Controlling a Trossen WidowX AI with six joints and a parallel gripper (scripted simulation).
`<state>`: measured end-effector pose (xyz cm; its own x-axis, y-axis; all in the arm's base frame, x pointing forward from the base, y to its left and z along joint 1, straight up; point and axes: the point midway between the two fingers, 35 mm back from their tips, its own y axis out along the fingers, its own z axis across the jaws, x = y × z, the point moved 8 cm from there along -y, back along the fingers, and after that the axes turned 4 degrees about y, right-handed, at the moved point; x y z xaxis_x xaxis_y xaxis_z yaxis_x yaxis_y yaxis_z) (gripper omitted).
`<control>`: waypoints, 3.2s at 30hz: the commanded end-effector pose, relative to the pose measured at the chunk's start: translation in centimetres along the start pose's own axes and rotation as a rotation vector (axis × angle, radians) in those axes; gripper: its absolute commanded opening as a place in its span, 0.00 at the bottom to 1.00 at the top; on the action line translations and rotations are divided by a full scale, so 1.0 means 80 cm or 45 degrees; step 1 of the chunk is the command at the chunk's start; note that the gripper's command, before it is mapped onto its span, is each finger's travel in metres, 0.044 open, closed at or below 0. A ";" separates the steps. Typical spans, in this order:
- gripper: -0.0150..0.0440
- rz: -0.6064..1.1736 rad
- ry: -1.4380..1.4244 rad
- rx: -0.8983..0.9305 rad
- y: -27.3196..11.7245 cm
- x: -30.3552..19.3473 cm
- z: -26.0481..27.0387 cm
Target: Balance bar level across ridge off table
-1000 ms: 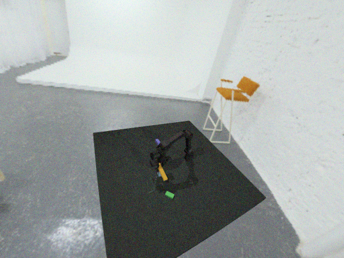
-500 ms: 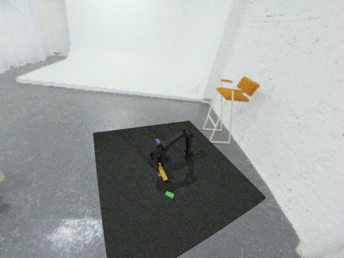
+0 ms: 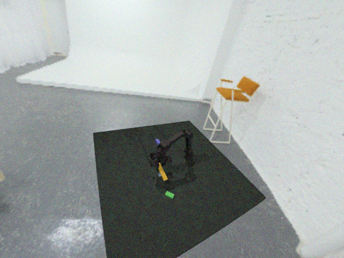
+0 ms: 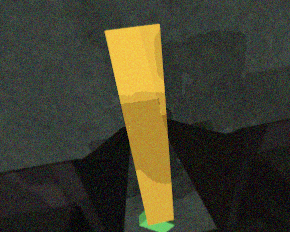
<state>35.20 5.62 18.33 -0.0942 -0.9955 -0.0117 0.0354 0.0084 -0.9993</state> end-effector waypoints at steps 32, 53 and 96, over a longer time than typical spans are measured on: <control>0.55 0.000 0.000 0.000 0.000 0.000 0.000; 0.92 0.000 0.000 0.000 0.000 0.000 0.000; 1.00 0.000 0.000 0.000 -0.125 0.000 0.000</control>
<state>34.84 5.57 28.26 -0.0941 -0.9955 -0.0116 0.0347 0.0083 -0.9994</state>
